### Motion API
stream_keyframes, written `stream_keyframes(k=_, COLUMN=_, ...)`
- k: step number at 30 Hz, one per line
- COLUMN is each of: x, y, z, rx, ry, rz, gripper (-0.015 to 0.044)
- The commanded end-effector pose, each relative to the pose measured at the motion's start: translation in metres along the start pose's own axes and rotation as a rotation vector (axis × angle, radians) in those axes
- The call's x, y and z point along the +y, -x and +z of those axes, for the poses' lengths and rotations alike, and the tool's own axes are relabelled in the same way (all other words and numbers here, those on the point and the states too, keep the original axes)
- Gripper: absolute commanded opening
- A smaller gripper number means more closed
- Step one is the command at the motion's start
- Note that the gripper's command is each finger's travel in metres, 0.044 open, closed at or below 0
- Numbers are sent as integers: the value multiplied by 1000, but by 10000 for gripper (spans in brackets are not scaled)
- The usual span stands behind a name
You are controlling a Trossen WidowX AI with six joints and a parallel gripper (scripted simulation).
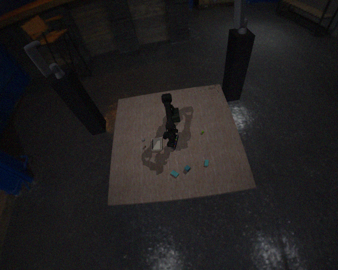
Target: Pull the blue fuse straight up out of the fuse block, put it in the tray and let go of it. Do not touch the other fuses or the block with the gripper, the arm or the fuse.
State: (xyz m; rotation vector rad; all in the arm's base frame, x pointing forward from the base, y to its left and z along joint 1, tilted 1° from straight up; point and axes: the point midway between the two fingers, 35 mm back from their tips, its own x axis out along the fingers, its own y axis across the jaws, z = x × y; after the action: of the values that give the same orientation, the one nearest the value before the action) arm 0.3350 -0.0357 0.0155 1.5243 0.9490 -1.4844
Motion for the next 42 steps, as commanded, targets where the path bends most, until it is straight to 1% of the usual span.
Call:
stream_keyframes(k=1, x=-3, y=-8, z=0, rx=1, ry=3, rz=-16, gripper=74)
stream_keyframes(k=10, x=-2, y=-16, z=1, rx=1, ry=3, rz=-16, gripper=74)
stream_keyframes(k=23, x=-2, y=-17, z=1, rx=1, ry=3, rz=-16, gripper=74)
stream_keyframes(k=42, x=-3, y=-27, z=1, rx=1, ry=3, rz=-16, gripper=74)
